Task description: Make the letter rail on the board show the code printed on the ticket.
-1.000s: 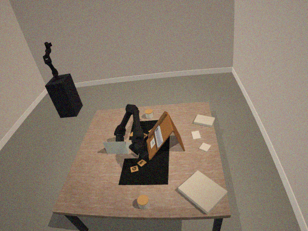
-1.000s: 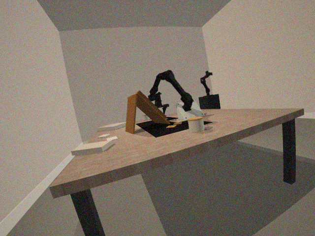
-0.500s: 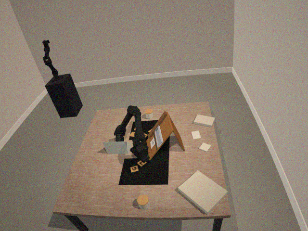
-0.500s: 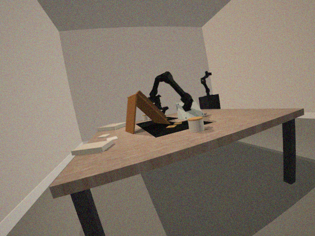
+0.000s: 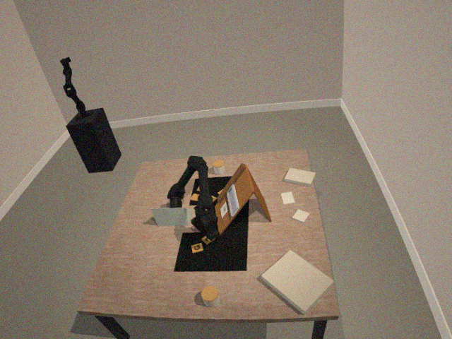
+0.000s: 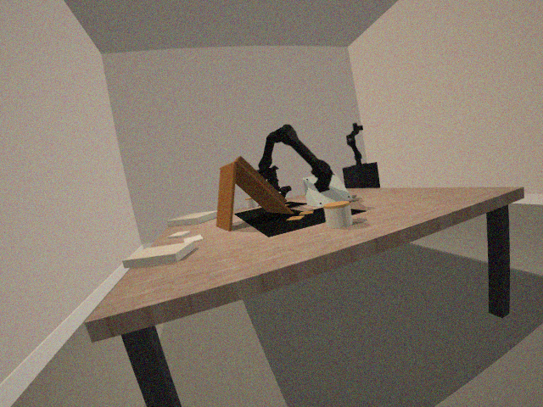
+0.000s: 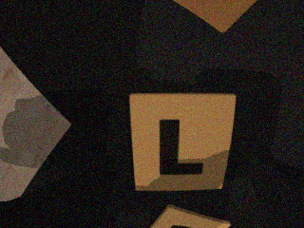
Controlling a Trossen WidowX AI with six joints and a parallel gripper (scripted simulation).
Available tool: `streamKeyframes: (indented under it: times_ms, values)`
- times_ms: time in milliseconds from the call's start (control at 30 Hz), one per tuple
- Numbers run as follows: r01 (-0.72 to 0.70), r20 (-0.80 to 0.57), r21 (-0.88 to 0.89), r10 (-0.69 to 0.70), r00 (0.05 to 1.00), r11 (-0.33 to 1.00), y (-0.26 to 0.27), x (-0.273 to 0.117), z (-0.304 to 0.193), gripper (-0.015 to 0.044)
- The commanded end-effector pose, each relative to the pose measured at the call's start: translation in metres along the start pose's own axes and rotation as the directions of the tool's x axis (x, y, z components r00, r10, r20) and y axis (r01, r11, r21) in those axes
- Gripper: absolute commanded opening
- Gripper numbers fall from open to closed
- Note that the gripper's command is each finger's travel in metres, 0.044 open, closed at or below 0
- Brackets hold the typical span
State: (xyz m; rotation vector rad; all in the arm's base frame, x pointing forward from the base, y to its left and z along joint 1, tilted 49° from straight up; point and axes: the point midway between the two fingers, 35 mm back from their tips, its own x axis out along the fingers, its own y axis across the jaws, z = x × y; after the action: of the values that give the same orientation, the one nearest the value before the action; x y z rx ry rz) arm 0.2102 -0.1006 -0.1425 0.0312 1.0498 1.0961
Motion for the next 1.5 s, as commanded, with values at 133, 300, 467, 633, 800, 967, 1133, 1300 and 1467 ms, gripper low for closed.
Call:
streamKeyframes:
  times_ms: [133,300,467,633,800,967,1133,1300,1467]
  values:
    - [0.002,0.004,0.003,-0.002,1.0,1.0,0.0,0.01,0.0,0.034]
    - [0.001,0.005,0.003,-0.001,1.0,1.0,0.0,0.017,0.001,0.034]
    - [0.001,0.005,0.003,-0.001,1.0,1.0,0.0,0.018,0.001,0.034]
    - [0.001,0.005,0.003,-0.001,1.0,1.0,0.0,0.018,0.001,0.0314]
    - [0.001,0.005,0.003,-0.001,1.0,1.0,0.0,0.018,0.001,0.028]
    - [0.001,0.005,0.003,-0.001,1.0,1.0,0.0,0.018,0.0,0.0247]
    - [0.001,0.005,0.003,-0.001,1.0,1.0,0.0,0.014,0.0,0.0155]
    - [0.001,0.004,0.003,-0.001,1.0,1.0,0.001,0.011,0.0,0.0024]
    - [0.001,0.004,0.003,-0.001,1.0,1.0,0.002,0.009,0.0,0.0]
